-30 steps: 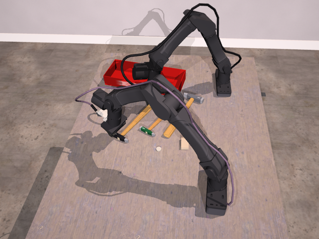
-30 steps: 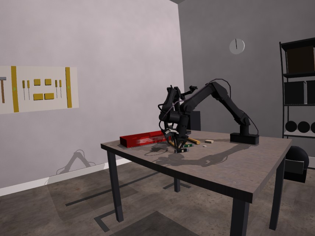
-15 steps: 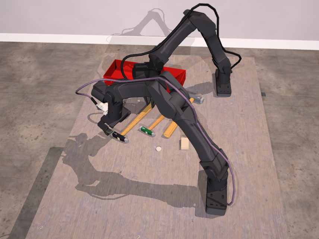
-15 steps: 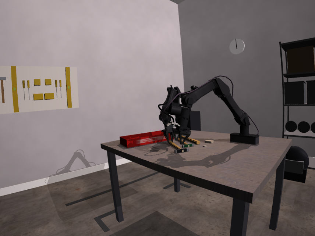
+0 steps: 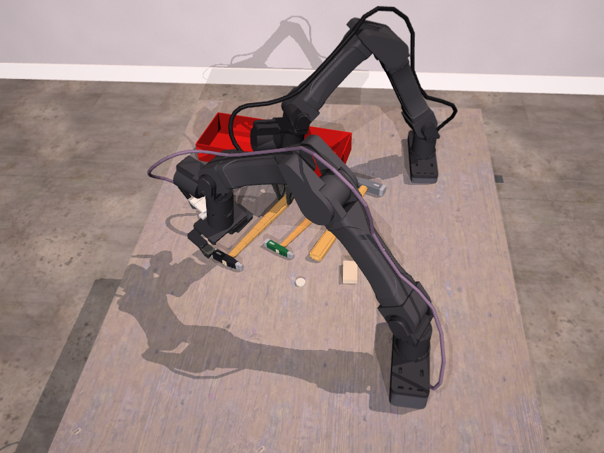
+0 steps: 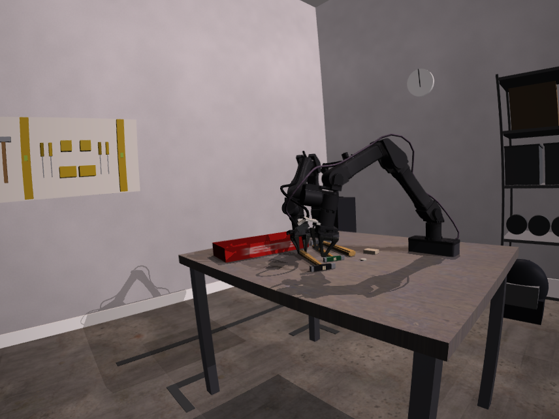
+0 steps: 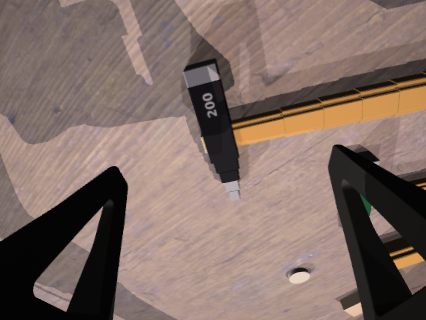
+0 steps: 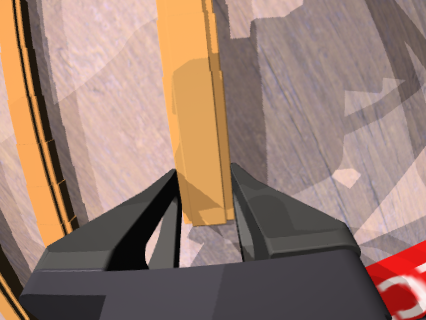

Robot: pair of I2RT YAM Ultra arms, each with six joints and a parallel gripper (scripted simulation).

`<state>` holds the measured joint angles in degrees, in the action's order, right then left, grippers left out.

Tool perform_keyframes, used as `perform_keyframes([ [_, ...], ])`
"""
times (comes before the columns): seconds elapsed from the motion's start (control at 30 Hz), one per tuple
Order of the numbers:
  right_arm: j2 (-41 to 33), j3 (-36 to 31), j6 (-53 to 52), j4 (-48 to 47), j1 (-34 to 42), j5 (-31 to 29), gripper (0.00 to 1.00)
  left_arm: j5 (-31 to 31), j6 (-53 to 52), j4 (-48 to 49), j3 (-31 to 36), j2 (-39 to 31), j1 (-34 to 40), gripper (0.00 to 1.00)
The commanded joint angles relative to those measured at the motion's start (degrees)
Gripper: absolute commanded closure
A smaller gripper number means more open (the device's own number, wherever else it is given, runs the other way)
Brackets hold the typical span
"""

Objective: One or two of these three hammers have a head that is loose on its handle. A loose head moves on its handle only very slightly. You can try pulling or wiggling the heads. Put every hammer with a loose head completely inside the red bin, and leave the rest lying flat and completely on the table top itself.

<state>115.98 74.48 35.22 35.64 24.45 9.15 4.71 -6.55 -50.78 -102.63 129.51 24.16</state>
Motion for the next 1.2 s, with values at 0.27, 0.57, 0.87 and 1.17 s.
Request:
perform_keyframes([
  [0.27, -1.46, -0.09, 0.29, 0.58, 0.08, -0.32, 0.79, 13.87, -31.85, -7.99, -6.53, 4.16, -4.70, 0.00],
  [0.57, -1.46, -0.09, 0.29, 0.58, 0.08, -0.32, 0.79, 21.98, -50.96, -13.60, -11.09, 7.74, -7.36, 0.00],
  [0.87, -1.46, -0.09, 0.29, 0.58, 0.08, -0.32, 0.79, 30.37, -70.41, -19.01, -15.55, 11.36, -10.20, 0.00],
  [1.17, -1.46, -0.09, 0.29, 0.58, 0.08, -0.32, 0.79, 37.71, -89.57, -25.19, -21.24, 17.15, -12.86, 0.00],
])
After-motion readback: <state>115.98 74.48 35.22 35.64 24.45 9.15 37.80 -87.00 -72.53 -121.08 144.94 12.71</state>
